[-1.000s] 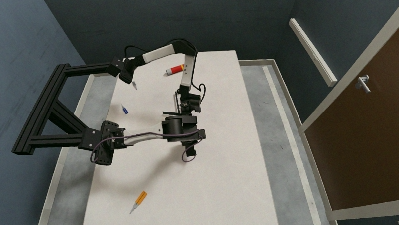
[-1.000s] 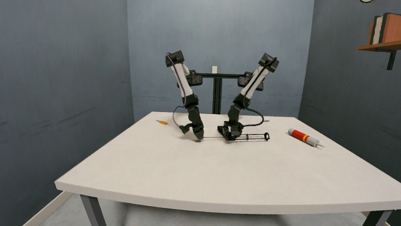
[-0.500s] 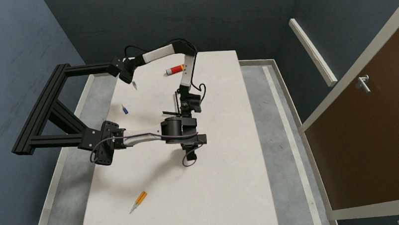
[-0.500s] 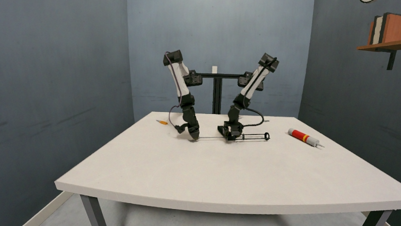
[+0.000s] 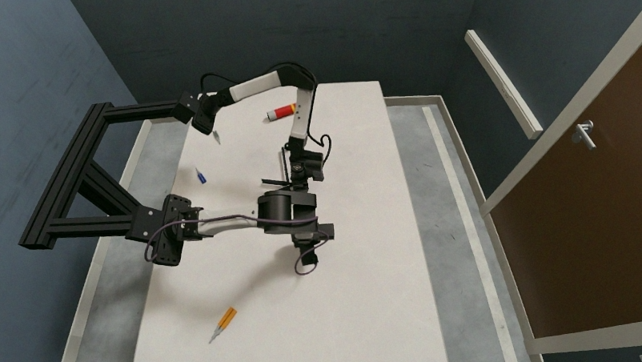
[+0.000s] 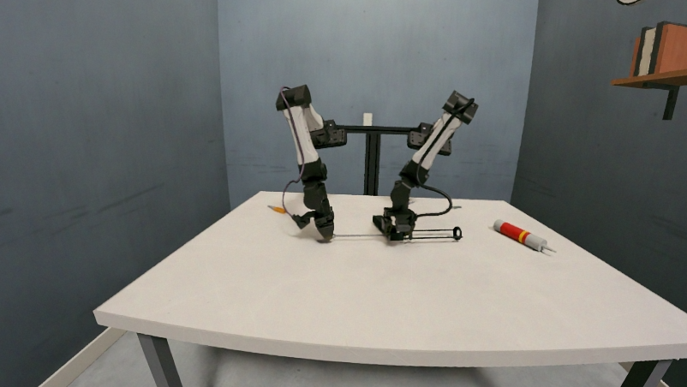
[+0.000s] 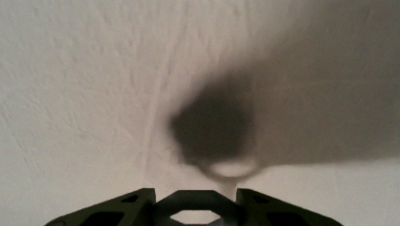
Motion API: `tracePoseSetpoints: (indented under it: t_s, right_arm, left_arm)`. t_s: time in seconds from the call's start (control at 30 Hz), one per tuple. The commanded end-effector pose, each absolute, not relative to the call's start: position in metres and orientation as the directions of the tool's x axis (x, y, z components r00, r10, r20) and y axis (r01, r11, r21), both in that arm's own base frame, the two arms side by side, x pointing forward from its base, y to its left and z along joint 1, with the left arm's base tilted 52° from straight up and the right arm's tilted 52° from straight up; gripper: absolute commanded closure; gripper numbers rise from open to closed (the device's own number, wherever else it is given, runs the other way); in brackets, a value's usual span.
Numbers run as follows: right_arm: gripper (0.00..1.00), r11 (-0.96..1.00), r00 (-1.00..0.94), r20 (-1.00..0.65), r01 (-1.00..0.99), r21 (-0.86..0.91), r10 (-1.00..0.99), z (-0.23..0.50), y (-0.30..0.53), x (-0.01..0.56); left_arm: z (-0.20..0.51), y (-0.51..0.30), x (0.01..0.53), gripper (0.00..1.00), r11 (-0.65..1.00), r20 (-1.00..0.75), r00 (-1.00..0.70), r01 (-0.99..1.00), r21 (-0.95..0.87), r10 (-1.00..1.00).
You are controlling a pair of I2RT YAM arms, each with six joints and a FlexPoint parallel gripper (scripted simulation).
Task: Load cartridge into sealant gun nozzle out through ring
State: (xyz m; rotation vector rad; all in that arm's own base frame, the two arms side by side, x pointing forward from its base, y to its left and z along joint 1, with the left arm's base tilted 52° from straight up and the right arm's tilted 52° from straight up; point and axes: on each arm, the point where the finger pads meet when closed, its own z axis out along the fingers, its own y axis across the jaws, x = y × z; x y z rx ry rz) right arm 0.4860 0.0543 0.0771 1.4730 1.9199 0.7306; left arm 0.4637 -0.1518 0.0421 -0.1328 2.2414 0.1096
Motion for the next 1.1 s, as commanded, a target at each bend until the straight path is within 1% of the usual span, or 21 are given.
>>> tracePoseSetpoints:
  t_s: [0.0,0.57,1.07]
  right_arm:
    - [1.0,0.203,-0.13,-0.157,0.624,0.754,0.979,0.102,0.028,0.489]
    - [1.0,0.211,-0.134,-0.163,0.619,0.756,0.977,0.111,-0.001,0.489]
    - [1.0,0.206,-0.125,-0.163,0.62,0.757,0.979,0.112,-0.005,0.489]
  left_arm:
    - [0.04,-0.133,0.464,0.97,0.979,-0.781,-0.621,-0.191,0.072,-0.064]
    - [0.04,-0.133,0.464,0.97,0.979,-0.781,-0.621,-0.192,0.071,-0.065]
    - [0.04,-0.133,0.464,0.97,0.979,-0.781,-0.621,-0.192,0.07,-0.066]
